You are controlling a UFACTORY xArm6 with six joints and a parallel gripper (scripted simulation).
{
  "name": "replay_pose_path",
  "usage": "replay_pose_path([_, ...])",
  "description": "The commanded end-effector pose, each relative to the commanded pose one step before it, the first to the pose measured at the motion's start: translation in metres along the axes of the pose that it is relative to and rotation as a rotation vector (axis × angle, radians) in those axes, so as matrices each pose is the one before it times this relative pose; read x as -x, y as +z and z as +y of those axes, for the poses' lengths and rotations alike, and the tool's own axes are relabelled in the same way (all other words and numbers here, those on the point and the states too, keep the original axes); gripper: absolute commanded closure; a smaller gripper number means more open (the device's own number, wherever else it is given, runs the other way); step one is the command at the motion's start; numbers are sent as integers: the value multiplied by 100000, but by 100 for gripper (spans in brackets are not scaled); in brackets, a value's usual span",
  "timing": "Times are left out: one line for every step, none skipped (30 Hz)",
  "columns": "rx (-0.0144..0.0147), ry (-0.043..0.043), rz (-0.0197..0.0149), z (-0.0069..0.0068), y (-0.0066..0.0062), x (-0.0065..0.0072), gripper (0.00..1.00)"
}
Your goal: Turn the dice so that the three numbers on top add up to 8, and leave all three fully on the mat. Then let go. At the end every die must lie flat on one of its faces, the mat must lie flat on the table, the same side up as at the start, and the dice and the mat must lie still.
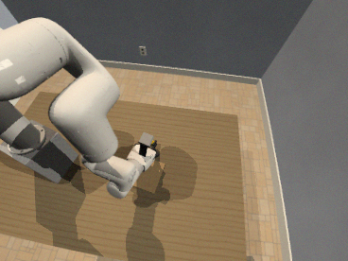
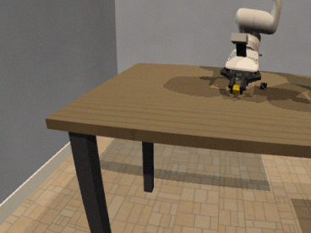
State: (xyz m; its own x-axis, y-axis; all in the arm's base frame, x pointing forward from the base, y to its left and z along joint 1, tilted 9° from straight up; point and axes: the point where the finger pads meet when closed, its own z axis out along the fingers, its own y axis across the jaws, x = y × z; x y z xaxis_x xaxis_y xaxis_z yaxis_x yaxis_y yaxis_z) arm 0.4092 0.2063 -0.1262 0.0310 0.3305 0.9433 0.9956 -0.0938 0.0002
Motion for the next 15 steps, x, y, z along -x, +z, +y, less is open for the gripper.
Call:
replay_pose_path([118, -249, 53, 123, -29, -92, 85])
replay_pose_path([0, 0, 0, 0, 0, 0, 85])
replay_pose_path([0, 0, 0, 0, 0, 0, 85])
replay_pose_path([0, 0, 0, 0, 0, 0, 85])
replay_pose_path([0, 0, 0, 0, 0, 0, 85])
replay_pose_path([0, 0, 0, 0, 1, 2, 85])
replay_pose_path([0, 0, 0, 0, 3, 5, 85])
replay_pose_path([0, 0, 0, 0, 5, 10, 85])
replay_pose_path([0, 0, 0, 0, 8, 15, 85])
replay_pose_path([0, 0, 0, 0, 11, 21, 85])
replay_pose_path([0, 0, 0, 0, 15, 27, 85])
replay_pose_path([0, 0, 0, 0, 0, 0, 85])
replay_pose_path([0, 0, 0, 0, 0, 0, 85])
replay_pose_path([0, 0, 0, 0, 18, 34, 85])
replay_pose_path([0, 0, 0, 0, 21, 40, 85])
